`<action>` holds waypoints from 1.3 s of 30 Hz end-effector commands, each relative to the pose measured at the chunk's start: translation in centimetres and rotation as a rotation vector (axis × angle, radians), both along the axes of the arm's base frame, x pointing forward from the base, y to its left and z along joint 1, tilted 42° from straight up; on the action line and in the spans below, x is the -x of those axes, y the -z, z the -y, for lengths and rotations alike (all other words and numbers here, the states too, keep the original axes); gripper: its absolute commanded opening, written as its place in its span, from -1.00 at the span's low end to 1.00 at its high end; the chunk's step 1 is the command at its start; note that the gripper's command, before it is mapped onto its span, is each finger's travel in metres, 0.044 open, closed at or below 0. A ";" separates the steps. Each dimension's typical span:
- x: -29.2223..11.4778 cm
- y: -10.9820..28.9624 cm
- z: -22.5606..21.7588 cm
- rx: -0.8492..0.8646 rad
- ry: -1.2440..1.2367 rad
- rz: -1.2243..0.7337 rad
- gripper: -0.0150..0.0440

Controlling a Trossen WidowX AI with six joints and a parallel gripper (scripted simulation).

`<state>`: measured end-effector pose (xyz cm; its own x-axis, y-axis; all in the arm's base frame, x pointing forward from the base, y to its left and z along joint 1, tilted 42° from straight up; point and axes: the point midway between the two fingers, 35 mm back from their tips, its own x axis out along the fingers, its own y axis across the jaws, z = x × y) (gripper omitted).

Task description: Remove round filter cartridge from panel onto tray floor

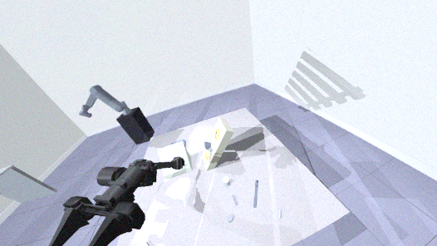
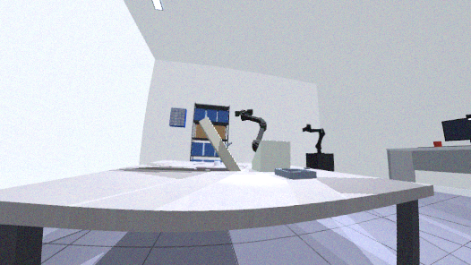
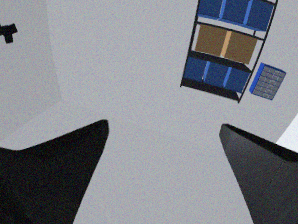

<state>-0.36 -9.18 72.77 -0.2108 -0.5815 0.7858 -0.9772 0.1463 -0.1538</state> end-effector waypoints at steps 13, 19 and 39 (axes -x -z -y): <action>-14.7 4.1 -0.2 -0.082 -0.051 -0.558 -0.10; -20.8 7.3 -2.3 -0.055 -0.067 -0.821 -0.10; -35.0 26.4 -16.3 0.494 0.201 -1.833 -0.10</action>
